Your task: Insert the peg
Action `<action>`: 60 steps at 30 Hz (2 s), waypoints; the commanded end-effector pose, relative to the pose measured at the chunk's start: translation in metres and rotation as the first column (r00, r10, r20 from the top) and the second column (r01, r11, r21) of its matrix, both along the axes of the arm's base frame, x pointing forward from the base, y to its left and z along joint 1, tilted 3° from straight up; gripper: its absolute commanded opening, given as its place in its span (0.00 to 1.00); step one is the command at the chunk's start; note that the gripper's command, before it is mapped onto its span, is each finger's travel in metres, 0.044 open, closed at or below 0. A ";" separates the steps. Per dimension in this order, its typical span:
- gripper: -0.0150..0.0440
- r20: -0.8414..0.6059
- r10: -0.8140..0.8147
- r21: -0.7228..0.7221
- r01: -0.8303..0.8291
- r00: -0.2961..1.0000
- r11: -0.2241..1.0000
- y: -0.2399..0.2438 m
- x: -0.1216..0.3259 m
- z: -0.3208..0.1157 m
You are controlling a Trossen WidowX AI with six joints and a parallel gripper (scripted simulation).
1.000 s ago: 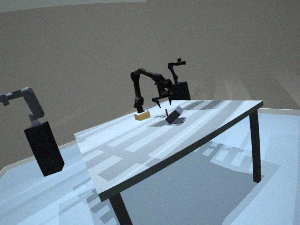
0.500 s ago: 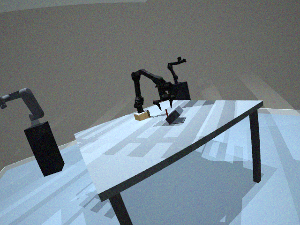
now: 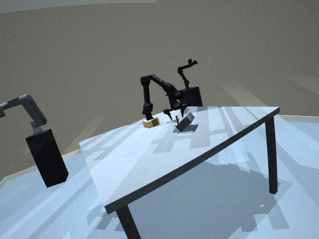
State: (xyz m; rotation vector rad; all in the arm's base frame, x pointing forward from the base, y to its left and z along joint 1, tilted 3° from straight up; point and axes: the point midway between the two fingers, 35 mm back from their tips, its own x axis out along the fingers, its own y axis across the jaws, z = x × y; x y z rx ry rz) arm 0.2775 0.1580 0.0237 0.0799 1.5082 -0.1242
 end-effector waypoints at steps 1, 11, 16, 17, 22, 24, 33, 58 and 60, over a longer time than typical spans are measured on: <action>1.00 -0.015 0.003 -0.002 -0.003 1.000 1.000 -0.001 -0.003 -0.010; 0.91 -0.005 0.000 -0.003 0.000 1.000 1.000 -0.001 -0.001 -0.010; 0.69 -0.005 0.000 -0.003 0.000 1.000 1.000 -0.001 -0.001 -0.010; 0.64 -0.005 0.000 -0.003 0.000 1.000 1.000 -0.001 -0.001 -0.010; 0.42 -0.005 0.000 -0.003 0.000 1.000 1.000 -0.001 -0.001 -0.010; 0.33 -0.005 0.000 -0.003 0.000 1.000 1.000 -0.001 -0.001 -0.010; 0.25 -0.005 0.000 -0.003 0.000 1.000 1.000 -0.001 -0.001 -0.009; 0.25 -0.014 0.015 0.003 -0.014 1.000 1.000 -0.003 -0.007 0.072; 0.25 -0.012 0.026 0.009 -0.026 1.000 1.000 -0.004 -0.006 0.072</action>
